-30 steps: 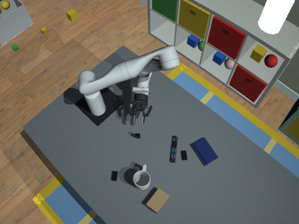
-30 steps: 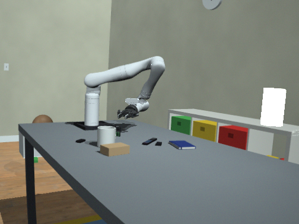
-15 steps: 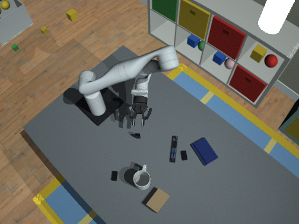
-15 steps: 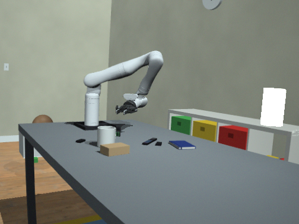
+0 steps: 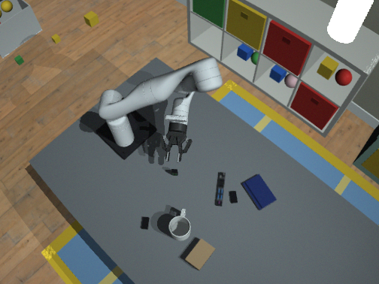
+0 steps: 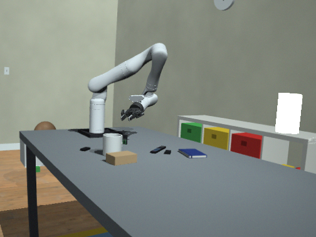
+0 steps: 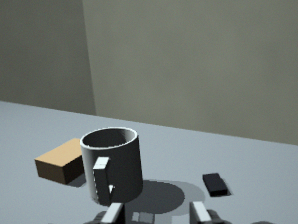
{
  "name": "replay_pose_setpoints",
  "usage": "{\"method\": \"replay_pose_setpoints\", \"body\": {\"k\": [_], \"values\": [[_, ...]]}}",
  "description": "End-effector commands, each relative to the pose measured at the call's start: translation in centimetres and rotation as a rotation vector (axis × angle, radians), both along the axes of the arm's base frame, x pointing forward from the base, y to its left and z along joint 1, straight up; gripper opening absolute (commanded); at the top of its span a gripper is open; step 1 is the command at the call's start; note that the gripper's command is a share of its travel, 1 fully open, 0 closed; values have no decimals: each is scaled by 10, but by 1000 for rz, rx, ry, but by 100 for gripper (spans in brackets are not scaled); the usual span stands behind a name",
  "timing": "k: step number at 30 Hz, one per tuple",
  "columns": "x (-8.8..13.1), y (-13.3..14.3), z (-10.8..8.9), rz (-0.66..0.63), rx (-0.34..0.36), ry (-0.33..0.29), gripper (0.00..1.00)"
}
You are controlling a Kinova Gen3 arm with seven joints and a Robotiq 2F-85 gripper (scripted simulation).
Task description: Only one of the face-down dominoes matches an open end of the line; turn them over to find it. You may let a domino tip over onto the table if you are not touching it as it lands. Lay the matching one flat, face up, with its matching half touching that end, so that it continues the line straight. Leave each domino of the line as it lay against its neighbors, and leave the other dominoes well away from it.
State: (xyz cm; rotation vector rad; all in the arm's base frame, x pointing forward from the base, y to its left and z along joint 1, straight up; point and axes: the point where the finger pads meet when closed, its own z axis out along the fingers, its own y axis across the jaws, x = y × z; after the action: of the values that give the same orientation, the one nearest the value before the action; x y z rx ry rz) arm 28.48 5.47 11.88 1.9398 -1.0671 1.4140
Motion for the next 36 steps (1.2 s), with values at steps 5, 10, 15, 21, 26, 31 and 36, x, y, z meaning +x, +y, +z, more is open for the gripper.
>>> {"method": "replay_pose_setpoints", "body": {"k": [5, 10, 15, 21, 26, 31, 36], "values": [[4, -5, 3, -68, 136, 26, 47], [5, -6, 3, -104, 220, 46, 47], [5, -8, 3, -153, 327, 73, 47], [5, -10, 3, -208, 449, 104, 47], [5, -11, 2, -235, 507, 119, 47], [6, -12, 3, -275, 603, 141, 47], [6, -13, 2, -318, 691, 165, 47]]}}
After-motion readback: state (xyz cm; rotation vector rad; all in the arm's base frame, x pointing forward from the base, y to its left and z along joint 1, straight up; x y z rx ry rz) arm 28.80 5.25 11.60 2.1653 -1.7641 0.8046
